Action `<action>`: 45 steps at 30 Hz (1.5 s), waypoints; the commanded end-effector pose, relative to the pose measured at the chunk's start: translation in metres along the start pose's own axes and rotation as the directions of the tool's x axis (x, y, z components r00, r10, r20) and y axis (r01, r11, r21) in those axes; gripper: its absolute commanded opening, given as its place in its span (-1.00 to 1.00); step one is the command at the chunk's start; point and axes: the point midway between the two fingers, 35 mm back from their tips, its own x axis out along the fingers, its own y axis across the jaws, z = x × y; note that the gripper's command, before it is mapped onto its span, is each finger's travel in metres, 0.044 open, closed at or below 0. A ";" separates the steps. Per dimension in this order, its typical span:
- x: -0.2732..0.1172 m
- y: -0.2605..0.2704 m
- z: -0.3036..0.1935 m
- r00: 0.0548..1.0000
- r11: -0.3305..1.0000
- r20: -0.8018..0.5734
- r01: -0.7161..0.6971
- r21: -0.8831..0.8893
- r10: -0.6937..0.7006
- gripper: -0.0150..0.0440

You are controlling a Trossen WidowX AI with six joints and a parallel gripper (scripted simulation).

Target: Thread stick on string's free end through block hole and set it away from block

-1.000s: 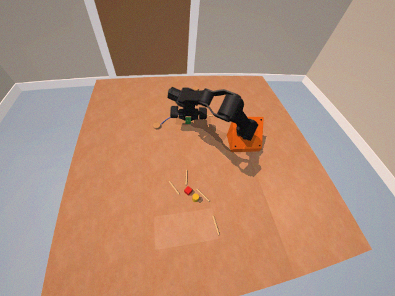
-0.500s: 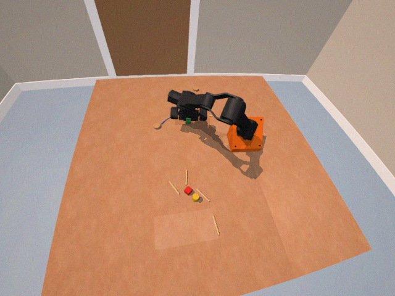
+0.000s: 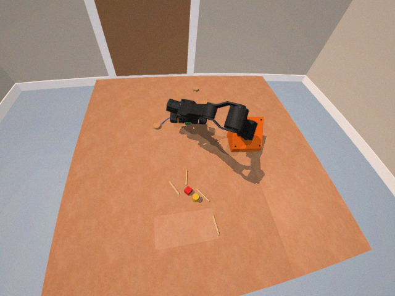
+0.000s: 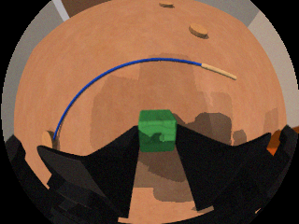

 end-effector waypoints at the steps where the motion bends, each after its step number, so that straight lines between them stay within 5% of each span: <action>1: 0.001 -0.003 -0.001 1.000 1.000 0.010 0.007 0.004 -0.007 -0.49; 40: 0.002 -0.004 -0.025 0.919 1.000 0.394 0.019 0.008 -0.020 -0.49; 45: 0.002 -0.003 -0.021 0.937 1.000 0.349 0.017 0.008 -0.019 -0.05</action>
